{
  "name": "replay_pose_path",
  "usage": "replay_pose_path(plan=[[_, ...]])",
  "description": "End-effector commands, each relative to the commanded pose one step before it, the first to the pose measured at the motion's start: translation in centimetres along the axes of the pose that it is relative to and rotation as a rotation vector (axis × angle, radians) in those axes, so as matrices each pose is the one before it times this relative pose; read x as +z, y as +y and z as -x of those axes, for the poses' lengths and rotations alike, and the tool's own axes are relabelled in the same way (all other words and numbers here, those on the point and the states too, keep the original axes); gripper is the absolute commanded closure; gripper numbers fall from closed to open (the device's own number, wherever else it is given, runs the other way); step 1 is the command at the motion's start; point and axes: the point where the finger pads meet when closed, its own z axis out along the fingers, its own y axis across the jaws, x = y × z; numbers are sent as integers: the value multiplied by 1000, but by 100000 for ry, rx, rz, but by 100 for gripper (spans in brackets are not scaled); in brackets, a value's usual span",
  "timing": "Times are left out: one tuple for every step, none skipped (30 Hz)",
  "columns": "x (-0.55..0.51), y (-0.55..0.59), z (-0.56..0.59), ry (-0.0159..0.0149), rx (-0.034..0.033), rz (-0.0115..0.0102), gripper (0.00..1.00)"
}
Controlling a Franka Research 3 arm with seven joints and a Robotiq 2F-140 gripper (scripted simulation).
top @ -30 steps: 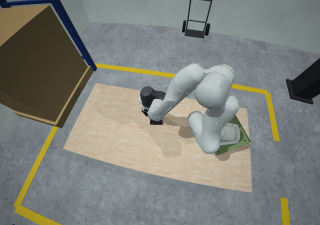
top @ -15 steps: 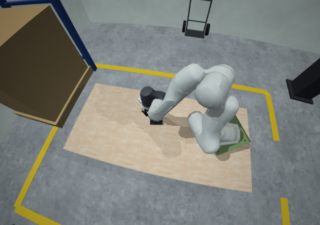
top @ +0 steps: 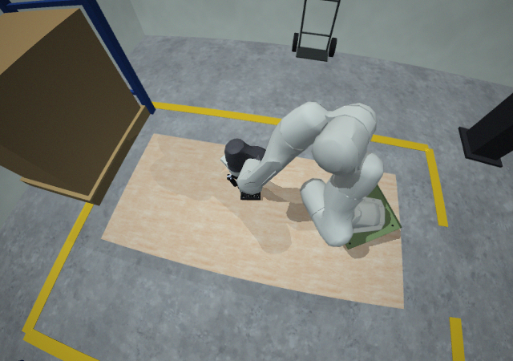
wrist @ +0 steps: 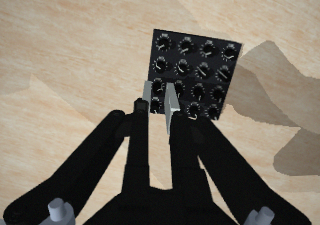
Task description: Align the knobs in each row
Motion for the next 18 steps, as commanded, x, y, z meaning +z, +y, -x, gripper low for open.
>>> replay_pose_path(plan=[[63,-44,-93,266,-692,-11,88],[0,0,0,0,0,0,88],[0,0,0,0,0,0,88],[23,0,0,-1,0,-1,88],[31,0,0,-1,0,-1,88],[40,0,0,-1,0,-1,88],[50,0,0,-1,0,-1,88],[58,0,0,0,0,0,88],[66,0,0,0,0,0,88],[74,0,0,1,0,1,88],[80,1,0,2,0,2,88],[83,-1,0,-2,0,-1,88],[85,-1,0,-2,0,-1,88],[87,0,0,-1,0,0,88],[87,0,0,1,0,1,88],[86,1,0,2,0,2,88],[82,0,0,1,0,0,88],[77,-1,0,-2,0,-1,88]])
